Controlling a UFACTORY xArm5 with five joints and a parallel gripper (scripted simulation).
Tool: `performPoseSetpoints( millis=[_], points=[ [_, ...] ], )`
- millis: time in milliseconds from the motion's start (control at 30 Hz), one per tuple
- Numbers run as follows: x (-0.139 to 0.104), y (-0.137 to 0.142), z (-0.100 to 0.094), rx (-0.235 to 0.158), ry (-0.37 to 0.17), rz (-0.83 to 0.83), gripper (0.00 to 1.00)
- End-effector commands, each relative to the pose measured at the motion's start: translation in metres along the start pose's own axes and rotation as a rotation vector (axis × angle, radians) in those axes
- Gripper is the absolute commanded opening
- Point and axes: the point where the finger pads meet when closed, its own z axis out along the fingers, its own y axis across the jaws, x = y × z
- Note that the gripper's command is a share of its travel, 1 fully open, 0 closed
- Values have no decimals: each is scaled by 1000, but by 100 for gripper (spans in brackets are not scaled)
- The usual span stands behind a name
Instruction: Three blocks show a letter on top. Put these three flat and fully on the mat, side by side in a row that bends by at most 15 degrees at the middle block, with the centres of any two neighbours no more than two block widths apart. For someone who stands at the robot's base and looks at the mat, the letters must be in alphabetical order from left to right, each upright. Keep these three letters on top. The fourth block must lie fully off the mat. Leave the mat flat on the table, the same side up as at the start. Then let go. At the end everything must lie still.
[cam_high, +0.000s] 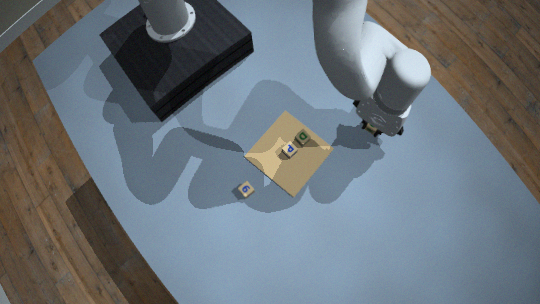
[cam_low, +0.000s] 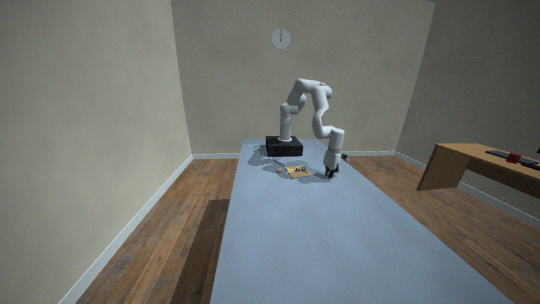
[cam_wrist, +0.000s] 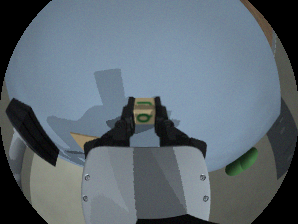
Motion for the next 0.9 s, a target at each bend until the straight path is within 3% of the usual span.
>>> performPoseSetpoints(
  millis=[0, 333, 700, 867],
  points=[
    [0, 2, -2, -4, 0, 0, 21],
    [0, 2, -11, -4, 0, 0, 21],
    [-1, 2, -85, -4, 0, 0, 21],
    [-1, 2, -97, -4, 0, 0, 21]
  ],
)
